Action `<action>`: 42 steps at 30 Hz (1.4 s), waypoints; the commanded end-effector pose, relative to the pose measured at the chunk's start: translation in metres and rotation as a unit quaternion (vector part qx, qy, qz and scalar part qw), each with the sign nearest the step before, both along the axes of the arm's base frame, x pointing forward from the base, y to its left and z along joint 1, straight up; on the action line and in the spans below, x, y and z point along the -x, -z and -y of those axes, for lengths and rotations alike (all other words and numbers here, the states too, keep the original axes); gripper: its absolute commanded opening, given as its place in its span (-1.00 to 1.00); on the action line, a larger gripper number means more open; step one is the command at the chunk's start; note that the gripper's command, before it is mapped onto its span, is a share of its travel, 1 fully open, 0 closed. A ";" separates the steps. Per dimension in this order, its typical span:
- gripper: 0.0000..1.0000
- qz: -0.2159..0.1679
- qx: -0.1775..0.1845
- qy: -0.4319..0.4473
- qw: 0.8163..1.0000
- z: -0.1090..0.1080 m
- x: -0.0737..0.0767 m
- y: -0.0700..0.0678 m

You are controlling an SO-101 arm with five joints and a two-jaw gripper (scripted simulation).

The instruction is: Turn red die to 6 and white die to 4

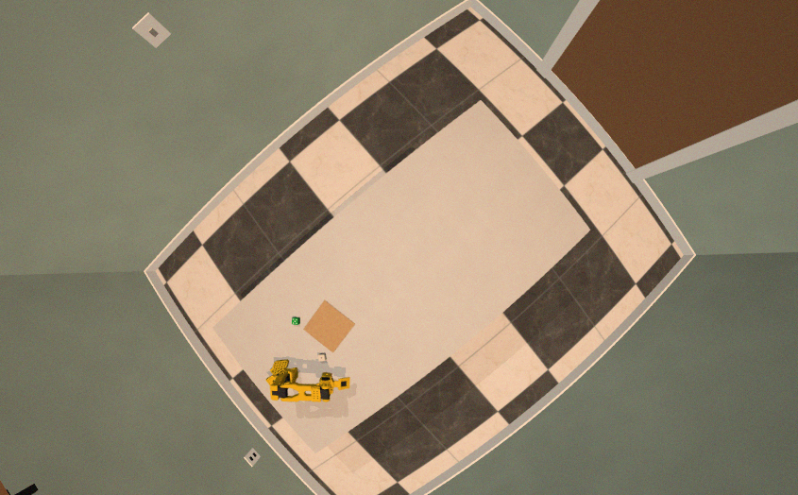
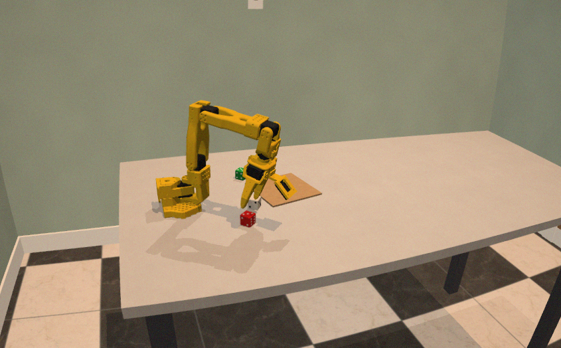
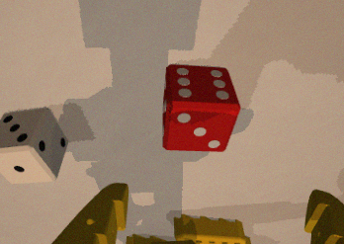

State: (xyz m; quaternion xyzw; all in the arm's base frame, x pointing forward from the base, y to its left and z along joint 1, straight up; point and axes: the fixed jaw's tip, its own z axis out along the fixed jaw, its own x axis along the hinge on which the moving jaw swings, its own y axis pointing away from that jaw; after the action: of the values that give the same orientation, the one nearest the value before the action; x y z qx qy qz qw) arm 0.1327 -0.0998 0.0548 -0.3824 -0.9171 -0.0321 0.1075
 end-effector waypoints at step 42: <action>-0.37 -0.031 -0.024 -0.005 0.999 -0.002 -0.003 0.015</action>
State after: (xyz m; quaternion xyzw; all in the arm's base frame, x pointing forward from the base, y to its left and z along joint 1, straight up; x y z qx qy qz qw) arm 0.1299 -0.0949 0.0369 -0.3735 -0.9117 -0.0482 0.1640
